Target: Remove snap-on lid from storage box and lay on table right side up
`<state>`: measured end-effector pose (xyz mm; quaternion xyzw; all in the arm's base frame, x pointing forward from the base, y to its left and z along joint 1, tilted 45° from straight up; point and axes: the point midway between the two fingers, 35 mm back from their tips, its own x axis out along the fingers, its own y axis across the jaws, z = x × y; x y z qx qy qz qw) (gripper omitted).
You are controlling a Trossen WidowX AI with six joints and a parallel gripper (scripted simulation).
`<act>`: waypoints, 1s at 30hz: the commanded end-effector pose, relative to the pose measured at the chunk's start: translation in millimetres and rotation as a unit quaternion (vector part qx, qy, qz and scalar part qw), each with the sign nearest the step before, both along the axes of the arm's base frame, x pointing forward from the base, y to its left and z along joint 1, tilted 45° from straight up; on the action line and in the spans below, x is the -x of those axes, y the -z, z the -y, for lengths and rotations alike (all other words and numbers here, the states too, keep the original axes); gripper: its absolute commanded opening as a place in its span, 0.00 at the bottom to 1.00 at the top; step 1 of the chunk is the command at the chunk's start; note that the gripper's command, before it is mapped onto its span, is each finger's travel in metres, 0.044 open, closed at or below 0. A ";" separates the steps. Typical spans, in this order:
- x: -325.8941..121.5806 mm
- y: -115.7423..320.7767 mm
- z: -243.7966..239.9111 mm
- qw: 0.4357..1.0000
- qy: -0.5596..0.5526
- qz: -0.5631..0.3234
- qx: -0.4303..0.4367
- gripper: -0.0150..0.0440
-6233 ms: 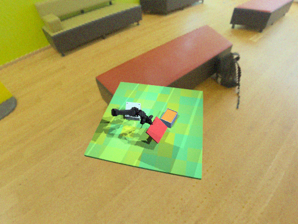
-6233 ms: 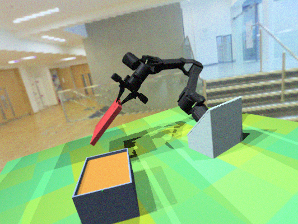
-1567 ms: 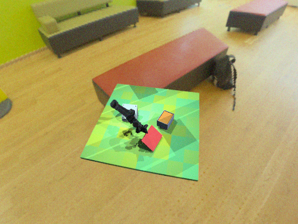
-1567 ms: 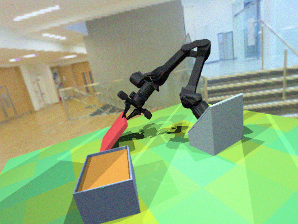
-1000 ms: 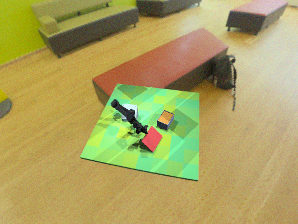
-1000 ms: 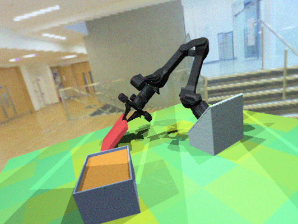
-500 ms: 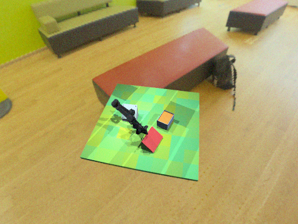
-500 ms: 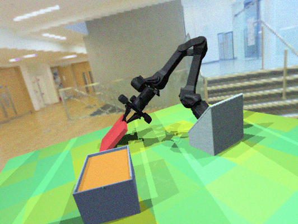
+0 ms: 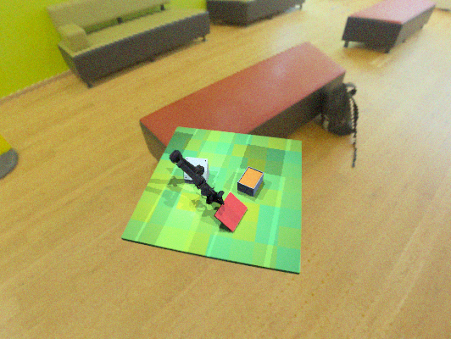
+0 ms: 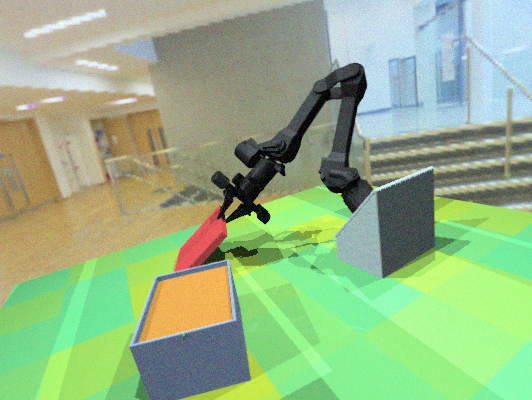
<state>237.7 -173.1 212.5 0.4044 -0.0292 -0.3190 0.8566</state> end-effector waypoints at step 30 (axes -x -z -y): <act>0.1 29.3 21.5 1.000 0.007 -0.013 -0.007 0.25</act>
